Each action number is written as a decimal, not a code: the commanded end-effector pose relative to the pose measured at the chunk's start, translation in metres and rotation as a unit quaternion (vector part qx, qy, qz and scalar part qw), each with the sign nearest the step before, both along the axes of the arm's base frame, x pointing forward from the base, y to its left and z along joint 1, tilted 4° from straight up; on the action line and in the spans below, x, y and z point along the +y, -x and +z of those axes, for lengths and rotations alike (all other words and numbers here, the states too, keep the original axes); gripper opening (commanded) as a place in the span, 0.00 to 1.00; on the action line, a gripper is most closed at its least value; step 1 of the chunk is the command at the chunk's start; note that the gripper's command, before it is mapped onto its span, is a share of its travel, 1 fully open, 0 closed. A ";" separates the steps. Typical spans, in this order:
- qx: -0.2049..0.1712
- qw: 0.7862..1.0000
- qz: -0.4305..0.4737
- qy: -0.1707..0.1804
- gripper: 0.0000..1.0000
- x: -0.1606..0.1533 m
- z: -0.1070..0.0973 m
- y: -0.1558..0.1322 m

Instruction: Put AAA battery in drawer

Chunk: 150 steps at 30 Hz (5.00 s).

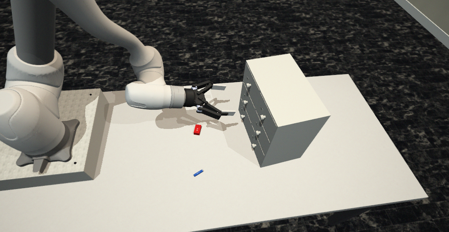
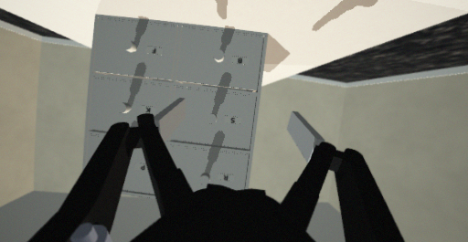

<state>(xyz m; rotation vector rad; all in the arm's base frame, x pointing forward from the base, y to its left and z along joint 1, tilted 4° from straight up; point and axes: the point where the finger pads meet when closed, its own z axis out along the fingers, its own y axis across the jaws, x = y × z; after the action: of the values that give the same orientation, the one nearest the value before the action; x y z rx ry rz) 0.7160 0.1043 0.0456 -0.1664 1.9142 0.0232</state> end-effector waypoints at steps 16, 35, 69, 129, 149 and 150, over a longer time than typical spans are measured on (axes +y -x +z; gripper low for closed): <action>0.000 1.000 0.000 0.000 1.00 -0.004 -0.070 -0.001; 0.000 1.000 0.000 0.000 1.00 -0.006 -0.090 -0.001; 0.000 1.000 0.000 0.000 1.00 -0.006 -0.090 -0.001; 0.000 1.000 0.000 0.000 1.00 0.000 -0.005 0.000; 0.001 1.000 0.000 0.000 1.00 0.001 0.012 0.000; 0.001 1.000 0.000 0.000 1.00 0.001 0.012 0.000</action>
<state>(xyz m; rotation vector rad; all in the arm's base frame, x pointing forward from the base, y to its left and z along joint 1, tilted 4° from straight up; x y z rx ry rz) 0.7159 0.1051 0.0572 -0.1665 1.9152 0.0231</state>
